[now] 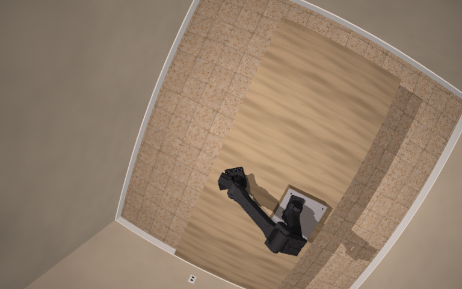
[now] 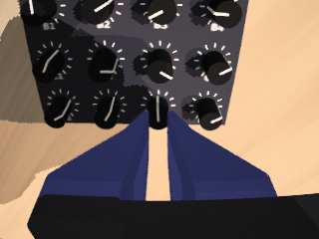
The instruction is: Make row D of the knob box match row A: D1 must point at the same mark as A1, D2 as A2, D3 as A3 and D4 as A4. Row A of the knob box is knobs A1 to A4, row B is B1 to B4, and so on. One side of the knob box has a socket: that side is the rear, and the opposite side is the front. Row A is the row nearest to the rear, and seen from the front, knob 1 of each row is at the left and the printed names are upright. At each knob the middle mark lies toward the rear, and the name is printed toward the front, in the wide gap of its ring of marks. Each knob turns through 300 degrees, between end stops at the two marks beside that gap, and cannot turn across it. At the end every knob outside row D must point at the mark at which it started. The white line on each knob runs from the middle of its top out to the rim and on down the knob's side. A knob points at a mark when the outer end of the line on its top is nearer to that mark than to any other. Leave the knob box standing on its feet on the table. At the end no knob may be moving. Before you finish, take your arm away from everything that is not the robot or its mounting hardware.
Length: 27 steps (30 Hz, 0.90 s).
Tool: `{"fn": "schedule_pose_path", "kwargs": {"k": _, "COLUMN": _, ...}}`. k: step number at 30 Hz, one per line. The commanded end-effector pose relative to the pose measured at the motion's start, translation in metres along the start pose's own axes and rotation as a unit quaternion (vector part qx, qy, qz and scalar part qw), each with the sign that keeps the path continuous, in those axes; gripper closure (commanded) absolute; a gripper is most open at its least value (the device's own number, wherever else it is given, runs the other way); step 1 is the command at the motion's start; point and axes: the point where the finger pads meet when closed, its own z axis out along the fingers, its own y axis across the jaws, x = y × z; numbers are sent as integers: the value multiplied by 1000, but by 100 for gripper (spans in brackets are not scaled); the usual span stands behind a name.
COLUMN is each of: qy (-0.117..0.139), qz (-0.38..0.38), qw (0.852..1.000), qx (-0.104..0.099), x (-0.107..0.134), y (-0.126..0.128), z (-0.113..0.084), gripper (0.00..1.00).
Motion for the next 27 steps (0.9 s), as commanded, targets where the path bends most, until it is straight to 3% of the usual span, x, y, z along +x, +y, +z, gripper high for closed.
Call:
{"fn": "schedule_pose_path", "kwargs": {"k": 1, "qy": -5, "qz": -15, "qw": 1000, "qx": -9, "x": -5, "y": 8, "z": 5, "gripper": 91}}
{"fn": "schedule_pose_path", "kwargs": {"k": 8, "qy": -6, "qz": -16, "qw": 1000, "qx": -9, "x": -5, "y": 8, "z": 5, "gripper": 91}}
{"fn": "schedule_pose_path", "kwargs": {"k": 9, "qy": -6, "qz": -16, "qw": 1000, "qx": -9, "x": -5, "y": 8, "z": 5, "gripper": 81}}
{"fn": "schedule_pose_path", "kwargs": {"k": 27, "qy": -6, "qz": -10, "qw": 1000, "qx": -9, "x": -2, "y": 5, "z": 5, "gripper": 81}}
